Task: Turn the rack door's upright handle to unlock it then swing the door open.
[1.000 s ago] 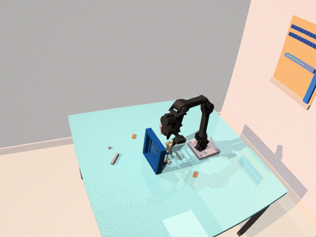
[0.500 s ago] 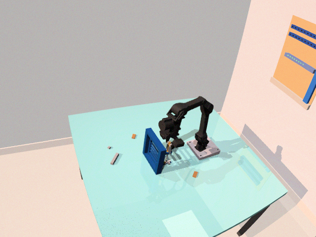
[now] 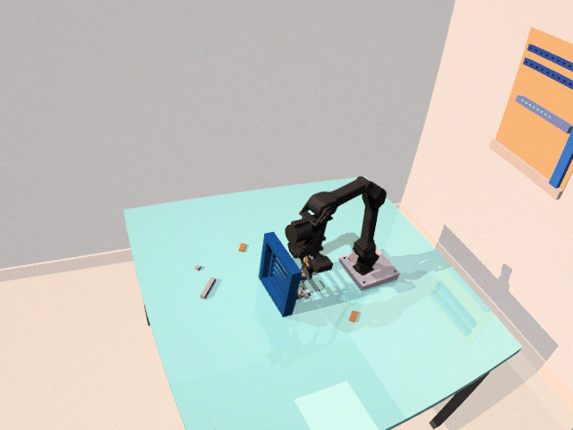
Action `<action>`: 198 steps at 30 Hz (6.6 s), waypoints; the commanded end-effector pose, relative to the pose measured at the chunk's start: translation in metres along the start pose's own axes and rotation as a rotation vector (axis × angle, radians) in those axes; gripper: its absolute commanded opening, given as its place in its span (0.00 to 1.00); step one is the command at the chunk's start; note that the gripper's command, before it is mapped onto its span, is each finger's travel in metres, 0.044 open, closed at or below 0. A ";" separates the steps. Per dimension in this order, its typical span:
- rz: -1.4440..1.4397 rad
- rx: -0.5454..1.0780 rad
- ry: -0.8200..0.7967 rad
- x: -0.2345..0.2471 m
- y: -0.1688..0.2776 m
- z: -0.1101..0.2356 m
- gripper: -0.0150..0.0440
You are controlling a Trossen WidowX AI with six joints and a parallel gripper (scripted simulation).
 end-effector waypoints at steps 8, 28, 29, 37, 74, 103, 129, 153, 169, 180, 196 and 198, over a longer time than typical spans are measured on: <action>0.003 0.006 -0.002 0.000 0.000 -0.002 0.38; 0.421 0.005 -0.003 0.000 0.000 -0.002 0.29; 0.470 0.005 -0.003 0.000 0.000 -0.002 0.29; 0.864 0.005 -0.005 0.000 0.000 -0.002 0.29; 1.923 0.002 -0.007 0.000 0.000 -0.002 0.47; 0.908 0.005 -0.005 0.000 0.000 -0.002 0.75; -0.380 0.006 -0.001 0.000 0.000 -0.002 0.75; -1.569 0.006 0.003 0.000 0.000 -0.002 0.75; -1.742 0.006 0.004 0.000 0.000 -0.002 0.53; -1.742 0.006 0.004 0.000 0.000 -0.002 0.31; -1.530 0.007 0.004 -0.004 0.007 -0.002 0.29; -1.490 0.007 0.004 -0.005 0.009 -0.002 0.29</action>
Point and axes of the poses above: the point midway between the two fingers, 35 mm back from their tips, its own z axis back along the fingers, its own x axis across the jaws, y = z × x, the point moved 4 cm from there along z, back along the fingers, and after that the axes turned 5 degrees about -z, right-handed, at the moved point
